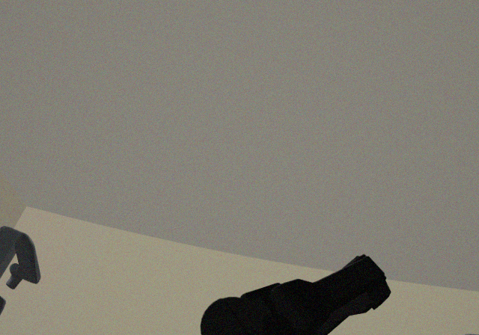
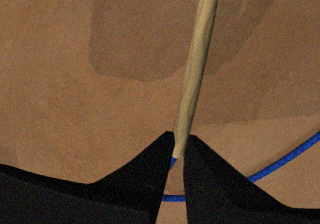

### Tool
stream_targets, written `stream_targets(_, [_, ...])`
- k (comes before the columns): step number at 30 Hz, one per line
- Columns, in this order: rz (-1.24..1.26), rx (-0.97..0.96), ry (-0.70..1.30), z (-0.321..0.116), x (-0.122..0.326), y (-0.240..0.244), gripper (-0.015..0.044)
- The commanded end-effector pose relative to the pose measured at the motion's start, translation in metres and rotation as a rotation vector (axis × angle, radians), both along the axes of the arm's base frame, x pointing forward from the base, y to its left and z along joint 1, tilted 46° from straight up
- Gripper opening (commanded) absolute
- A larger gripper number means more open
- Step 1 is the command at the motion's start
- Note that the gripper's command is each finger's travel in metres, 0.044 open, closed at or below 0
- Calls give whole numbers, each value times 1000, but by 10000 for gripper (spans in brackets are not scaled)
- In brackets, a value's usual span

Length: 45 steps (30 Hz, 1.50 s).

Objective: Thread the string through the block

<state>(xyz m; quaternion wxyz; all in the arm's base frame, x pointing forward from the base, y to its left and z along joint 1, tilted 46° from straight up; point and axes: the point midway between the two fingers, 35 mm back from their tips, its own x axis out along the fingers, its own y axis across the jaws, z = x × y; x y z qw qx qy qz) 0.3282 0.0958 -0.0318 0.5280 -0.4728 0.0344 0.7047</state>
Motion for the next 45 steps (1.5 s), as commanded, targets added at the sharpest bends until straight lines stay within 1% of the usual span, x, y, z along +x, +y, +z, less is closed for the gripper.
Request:
stream_targets(1, [1, 4, 0, 4, -5, 4, 0])
stream_targets(45, [-2, 2, -1, 30, -41, 31, 0])
